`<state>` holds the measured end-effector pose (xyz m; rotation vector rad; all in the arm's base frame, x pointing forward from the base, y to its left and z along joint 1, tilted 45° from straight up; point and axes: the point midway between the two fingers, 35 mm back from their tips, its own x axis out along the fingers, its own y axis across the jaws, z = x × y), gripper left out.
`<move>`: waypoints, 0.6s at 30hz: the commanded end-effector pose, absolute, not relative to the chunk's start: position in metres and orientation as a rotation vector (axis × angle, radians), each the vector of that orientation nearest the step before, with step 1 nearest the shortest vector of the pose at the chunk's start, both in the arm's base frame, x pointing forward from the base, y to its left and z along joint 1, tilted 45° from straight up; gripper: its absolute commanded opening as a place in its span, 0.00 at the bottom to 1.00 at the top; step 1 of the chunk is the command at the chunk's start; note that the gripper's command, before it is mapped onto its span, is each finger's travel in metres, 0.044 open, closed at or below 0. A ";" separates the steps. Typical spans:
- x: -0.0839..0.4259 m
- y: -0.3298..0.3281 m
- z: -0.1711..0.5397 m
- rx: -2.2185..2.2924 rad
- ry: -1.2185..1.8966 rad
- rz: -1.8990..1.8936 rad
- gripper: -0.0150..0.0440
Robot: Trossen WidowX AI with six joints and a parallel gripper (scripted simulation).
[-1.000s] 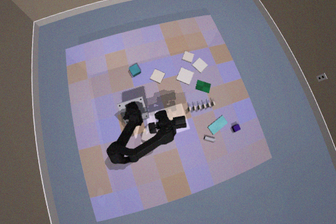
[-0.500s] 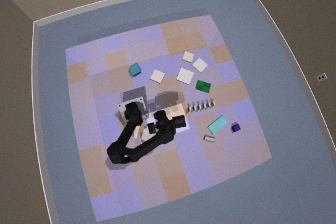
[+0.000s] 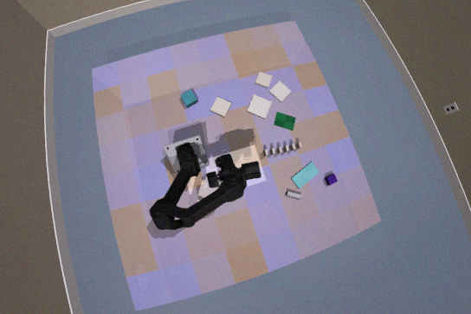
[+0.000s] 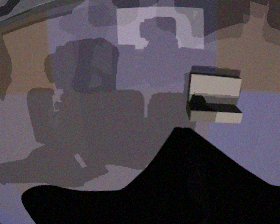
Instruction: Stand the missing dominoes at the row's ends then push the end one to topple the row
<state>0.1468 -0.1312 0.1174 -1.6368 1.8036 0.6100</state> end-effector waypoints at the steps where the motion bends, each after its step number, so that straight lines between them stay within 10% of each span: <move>1: 0.146 -0.131 0.117 -1.639 1.806 0.620 0.25; 18: 0.151 -0.148 0.093 -1.631 1.802 0.624 0.25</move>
